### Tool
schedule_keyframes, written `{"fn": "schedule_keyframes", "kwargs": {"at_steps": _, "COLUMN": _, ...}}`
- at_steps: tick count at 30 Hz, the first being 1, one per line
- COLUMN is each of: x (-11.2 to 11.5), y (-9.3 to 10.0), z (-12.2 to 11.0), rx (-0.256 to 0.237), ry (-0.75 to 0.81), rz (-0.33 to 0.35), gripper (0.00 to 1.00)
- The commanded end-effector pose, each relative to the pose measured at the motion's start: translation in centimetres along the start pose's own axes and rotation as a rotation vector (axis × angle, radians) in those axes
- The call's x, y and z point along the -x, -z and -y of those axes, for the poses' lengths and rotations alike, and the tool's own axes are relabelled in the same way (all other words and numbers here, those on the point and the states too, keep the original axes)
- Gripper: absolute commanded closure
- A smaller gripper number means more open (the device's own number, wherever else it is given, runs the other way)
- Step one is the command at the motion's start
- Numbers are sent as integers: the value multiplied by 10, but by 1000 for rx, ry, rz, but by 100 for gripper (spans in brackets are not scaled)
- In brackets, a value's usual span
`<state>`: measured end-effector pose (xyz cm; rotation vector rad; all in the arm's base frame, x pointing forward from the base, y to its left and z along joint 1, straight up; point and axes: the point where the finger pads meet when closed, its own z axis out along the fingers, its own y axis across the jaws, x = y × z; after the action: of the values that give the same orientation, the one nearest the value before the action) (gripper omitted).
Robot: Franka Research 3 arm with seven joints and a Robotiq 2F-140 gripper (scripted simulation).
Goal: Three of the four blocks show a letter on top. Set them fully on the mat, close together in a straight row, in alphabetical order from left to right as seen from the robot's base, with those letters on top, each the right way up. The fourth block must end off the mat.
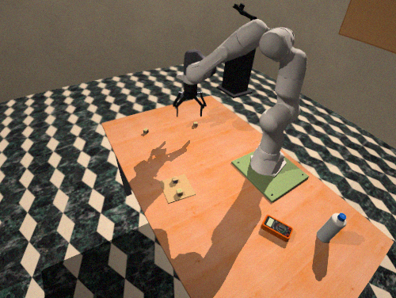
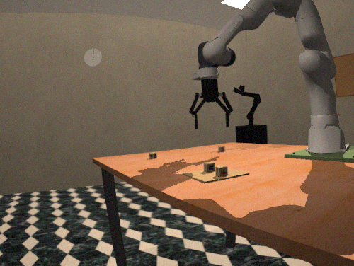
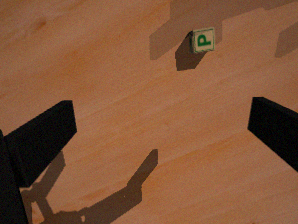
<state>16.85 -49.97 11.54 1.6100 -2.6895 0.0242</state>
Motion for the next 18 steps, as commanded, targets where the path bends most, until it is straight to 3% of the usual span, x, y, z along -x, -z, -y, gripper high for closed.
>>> {"fn": "schedule_keyframes", "kwargs": {"at_steps": 1, "x": -44, "y": -6, "z": -39, "rx": -2, "ry": 134, "rz": 14, "gripper": 0}}
{"fn": "schedule_keyframes", "kwargs": {"at_steps": 6, "x": -44, "y": -7, "z": -39, "rx": 0, "ry": 123, "rz": 14, "gripper": 0}}
{"fn": "schedule_keyframes", "kwargs": {"at_steps": 8, "x": -57, "y": -8, "z": -53, "rx": 2, "ry": 132, "rz": 14, "gripper": 0}}
{"fn": "schedule_keyframes", "kwargs": {"at_steps": 11, "x": -58, "y": -8, "z": -54, "rx": 2, "ry": 131, "rz": 14, "gripper": 0}}
{"fn": "schedule_keyframes", "kwargs": {"at_steps": 12, "x": -58, "y": -8, "z": -54, "rx": 2, "ry": 131, "rz": 14, "gripper": 57}}
{"fn": "schedule_keyframes", "kwargs": {"at_steps": 18, "x": -58, "y": -8, "z": -54, "rx": 2, "ry": 131, "rz": 14, "gripper": 57}}
